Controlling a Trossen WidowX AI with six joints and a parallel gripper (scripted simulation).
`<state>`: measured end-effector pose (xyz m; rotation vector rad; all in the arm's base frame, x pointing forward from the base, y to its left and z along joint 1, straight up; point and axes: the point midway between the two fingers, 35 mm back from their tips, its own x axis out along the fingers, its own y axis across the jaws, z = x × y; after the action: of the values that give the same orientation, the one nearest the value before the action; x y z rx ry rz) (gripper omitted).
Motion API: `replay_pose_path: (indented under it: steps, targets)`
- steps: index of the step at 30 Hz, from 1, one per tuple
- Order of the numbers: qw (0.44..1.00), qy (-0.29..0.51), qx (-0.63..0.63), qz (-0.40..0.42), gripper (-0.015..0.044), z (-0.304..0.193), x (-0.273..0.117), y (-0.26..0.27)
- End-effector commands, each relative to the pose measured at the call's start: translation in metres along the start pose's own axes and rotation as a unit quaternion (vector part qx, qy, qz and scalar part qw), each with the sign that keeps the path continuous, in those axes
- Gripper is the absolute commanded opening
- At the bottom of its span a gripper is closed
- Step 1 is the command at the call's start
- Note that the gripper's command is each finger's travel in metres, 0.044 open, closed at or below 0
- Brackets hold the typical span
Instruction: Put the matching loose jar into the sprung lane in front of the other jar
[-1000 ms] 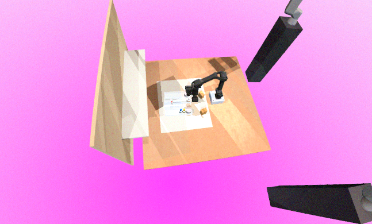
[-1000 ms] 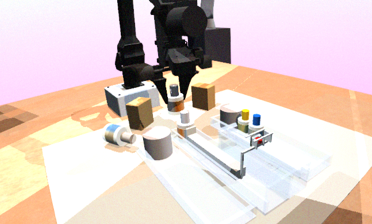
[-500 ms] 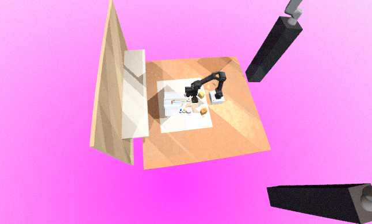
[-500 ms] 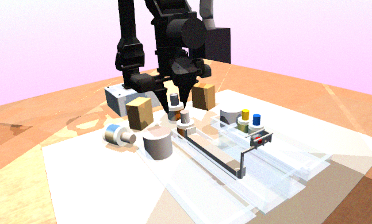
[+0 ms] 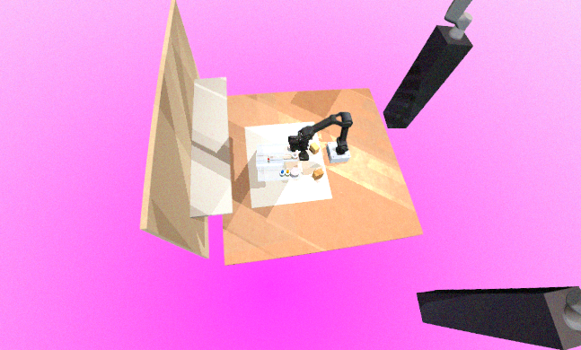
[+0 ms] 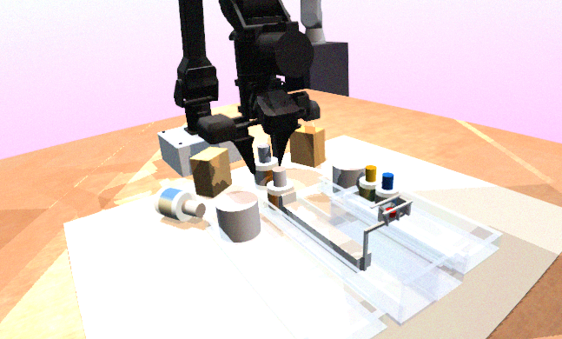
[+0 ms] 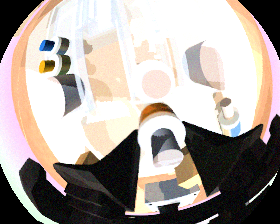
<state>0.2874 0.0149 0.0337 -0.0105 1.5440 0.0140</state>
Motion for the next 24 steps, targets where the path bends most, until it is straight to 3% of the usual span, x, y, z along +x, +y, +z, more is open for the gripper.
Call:
replay_pose_path:
  steps: [1,24]
  targets:
    - [1.0,0.0,-0.002,-0.002,0.0,0.0018,0.0002,-0.0007]
    - [1.0,-0.001,-0.002,-0.002,0.0,0.0096,0.0003,-0.0006]
